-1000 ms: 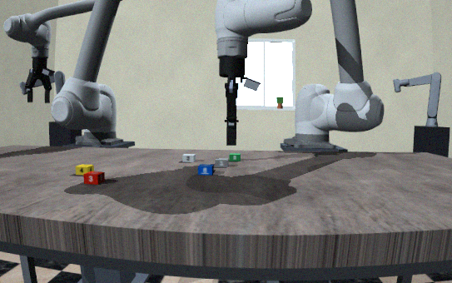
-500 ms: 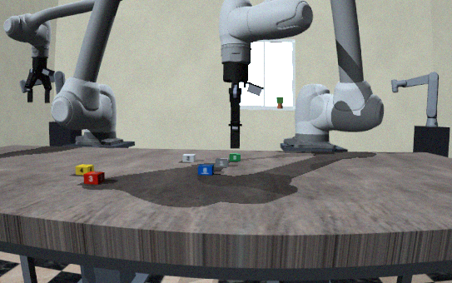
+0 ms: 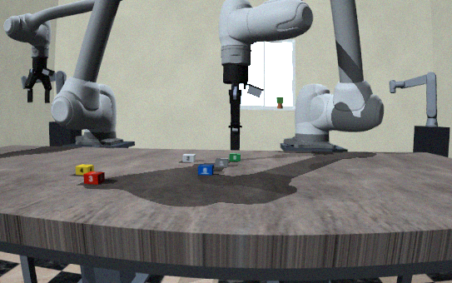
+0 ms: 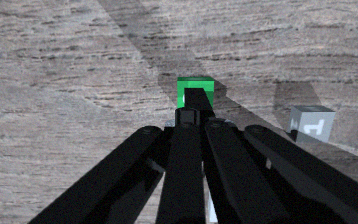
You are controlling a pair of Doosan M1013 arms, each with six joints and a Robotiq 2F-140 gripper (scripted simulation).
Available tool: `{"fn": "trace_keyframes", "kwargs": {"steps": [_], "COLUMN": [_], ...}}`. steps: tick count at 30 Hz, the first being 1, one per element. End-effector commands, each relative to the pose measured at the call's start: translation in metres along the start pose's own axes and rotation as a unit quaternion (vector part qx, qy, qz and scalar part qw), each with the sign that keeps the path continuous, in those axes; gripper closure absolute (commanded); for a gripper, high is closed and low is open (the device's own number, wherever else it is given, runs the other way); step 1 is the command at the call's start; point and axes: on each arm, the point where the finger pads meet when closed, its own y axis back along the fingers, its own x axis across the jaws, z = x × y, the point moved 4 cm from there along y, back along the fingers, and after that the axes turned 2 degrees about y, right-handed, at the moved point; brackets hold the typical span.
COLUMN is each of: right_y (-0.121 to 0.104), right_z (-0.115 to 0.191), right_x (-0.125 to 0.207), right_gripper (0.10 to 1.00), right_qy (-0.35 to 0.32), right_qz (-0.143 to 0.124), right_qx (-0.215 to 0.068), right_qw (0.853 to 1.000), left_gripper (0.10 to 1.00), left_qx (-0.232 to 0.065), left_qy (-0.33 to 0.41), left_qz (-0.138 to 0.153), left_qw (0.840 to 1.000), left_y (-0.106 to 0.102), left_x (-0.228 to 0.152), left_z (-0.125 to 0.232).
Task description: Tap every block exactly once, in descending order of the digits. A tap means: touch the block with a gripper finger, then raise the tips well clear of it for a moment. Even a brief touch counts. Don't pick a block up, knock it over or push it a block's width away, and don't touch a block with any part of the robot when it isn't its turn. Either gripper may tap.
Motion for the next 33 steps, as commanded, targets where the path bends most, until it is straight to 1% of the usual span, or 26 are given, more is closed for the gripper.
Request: {"fn": "trace_keyframes", "kwargs": {"steps": [1, 33], "right_y": [0.0007, 0.0007], "right_z": [0.0006, 0.0006], "right_x": [0.0001, 0.0001], "right_gripper": [0.098, 0.098], "right_qy": [0.000, 0.000], "right_qz": [0.000, 0.000], "right_qx": [-0.001, -0.001], "right_qw": [1.000, 1.000], "left_gripper": [0.999, 0.999], "left_qx": [0.000, 0.000], "left_qy": [0.000, 0.000], "left_qz": [0.001, 0.000], "left_qw": [1.000, 1.000], "left_y": [-0.0006, -0.0097], "left_x": [0.0004, 0.0009], "left_z": [0.0002, 0.0002]}}
